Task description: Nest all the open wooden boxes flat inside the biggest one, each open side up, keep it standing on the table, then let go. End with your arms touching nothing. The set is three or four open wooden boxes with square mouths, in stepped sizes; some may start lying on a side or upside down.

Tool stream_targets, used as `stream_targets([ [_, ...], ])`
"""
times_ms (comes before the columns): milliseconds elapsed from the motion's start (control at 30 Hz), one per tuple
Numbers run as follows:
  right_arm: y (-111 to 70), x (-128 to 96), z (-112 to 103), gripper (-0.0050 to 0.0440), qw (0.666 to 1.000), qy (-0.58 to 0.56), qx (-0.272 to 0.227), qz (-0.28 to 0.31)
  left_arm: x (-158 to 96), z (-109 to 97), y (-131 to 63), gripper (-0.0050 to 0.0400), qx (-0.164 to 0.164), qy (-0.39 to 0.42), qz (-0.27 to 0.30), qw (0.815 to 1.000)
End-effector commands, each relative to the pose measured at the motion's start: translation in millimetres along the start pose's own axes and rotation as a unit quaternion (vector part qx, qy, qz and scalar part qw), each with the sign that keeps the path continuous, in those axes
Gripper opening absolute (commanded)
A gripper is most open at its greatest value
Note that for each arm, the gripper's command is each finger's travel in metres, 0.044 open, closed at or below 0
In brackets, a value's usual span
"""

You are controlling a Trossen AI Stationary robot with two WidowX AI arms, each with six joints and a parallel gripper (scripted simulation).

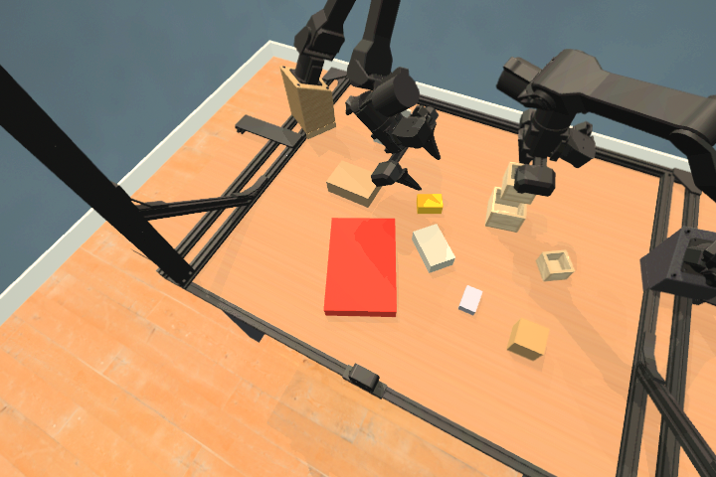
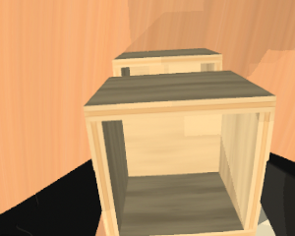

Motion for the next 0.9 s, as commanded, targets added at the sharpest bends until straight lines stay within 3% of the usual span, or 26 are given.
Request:
stream_targets([
  [0,-0.6,0,0,0.0000,1.000,0.002,-0.002,0.002,-5,-6,-3.0,0.0400,0.016,-0.020,-0.016,1.000],
  [600,-0.6,0,0,0.0000,1.000,0.002,-0.002,0.002,-16,-17,-28.3,0.0400,0.073,-0.143,-0.105,0.981],
  [867,-0.6,0,0,0.0000,1.000,0.002,-0.002,0.002,-25,-13,-44.3,0.0400,0.092,-0.209,-0.140,0.963],
])
Point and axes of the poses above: on each arm, the point midway between the two fingers, 35 mm back from their tips, its own y axis out along the fingers, its own z axis across the jaws, x = y × z, the point moved 3 cm from there along -y, back along the fingers, and after that the axes turned 14 degrees about y, right-handed, at the moved point
